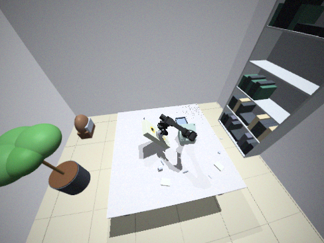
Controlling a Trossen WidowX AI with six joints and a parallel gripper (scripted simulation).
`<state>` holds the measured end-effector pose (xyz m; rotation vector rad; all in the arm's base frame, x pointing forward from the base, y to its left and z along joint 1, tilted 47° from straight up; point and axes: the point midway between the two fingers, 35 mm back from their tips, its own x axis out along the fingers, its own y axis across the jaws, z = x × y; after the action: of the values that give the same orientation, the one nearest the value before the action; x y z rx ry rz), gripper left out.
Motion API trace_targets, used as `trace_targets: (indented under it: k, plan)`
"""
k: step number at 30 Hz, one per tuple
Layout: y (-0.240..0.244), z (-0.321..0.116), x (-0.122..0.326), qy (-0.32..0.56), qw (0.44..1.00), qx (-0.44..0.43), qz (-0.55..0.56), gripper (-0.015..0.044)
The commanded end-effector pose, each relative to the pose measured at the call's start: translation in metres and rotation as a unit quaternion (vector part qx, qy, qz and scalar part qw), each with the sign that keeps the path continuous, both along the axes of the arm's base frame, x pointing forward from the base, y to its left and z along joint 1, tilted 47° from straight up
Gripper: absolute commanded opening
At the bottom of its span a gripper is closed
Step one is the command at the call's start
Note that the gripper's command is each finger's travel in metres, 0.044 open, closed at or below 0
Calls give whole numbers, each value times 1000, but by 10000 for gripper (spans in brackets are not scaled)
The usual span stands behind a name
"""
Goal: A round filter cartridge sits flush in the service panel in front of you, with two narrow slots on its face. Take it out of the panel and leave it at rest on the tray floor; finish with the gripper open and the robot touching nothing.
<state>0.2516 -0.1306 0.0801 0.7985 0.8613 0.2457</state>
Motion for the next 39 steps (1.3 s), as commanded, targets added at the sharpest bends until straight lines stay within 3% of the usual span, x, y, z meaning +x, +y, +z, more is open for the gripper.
trace_targets:
  k: [1,5,12,19,39]
  plan:
    - [0,0,0,0,1000,-1,1,212]
    - [0,0,0,0,1000,-1,1,186]
    - [-6,6,4,0,1000,0,0,2]
    - [-19,17,8,0,1000,0,0,0]
    - [-70,63,-45,2,1000,1,0,0]
